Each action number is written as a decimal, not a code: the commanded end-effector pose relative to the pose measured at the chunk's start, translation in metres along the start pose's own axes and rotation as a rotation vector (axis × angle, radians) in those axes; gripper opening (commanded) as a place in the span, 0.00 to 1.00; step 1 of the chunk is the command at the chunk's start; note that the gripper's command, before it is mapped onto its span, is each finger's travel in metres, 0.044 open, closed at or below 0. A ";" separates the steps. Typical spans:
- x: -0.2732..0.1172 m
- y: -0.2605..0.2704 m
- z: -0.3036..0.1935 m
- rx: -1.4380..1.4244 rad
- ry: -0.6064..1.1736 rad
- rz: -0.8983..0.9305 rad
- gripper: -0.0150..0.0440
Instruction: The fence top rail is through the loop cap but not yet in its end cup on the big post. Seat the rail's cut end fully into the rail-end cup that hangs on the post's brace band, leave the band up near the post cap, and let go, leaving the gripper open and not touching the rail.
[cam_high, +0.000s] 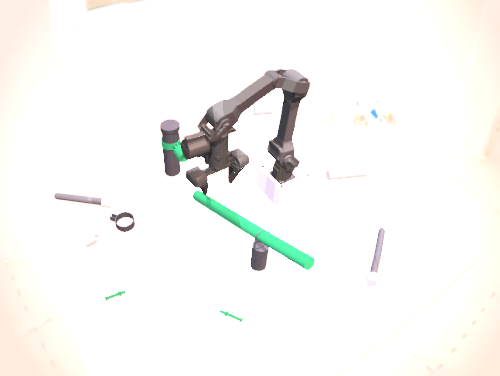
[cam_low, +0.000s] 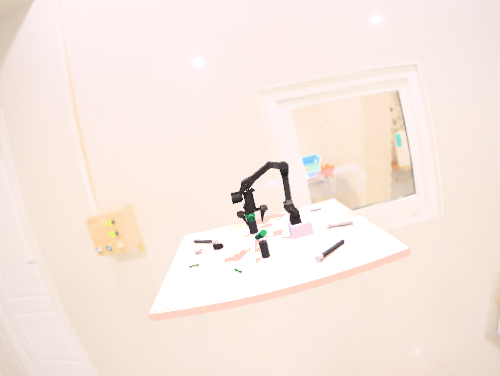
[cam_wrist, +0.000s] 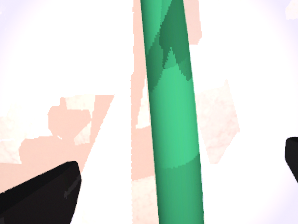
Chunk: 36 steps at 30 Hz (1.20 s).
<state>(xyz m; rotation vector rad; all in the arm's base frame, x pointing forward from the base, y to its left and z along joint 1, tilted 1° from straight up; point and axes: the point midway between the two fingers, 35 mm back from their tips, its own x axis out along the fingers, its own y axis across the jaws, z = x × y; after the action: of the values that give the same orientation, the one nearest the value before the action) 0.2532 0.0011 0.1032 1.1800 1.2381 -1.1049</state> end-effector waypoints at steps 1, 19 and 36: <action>0.001 0.003 0.000 0.024 -0.006 -0.001 1.00; 0.050 0.003 0.001 0.024 -0.006 -0.001 1.00; 0.075 0.004 0.001 0.024 -0.006 -0.001 1.00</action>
<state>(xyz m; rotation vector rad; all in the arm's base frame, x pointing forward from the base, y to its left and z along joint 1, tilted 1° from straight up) 0.2622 0.0031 0.0365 1.1987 1.2216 -1.1122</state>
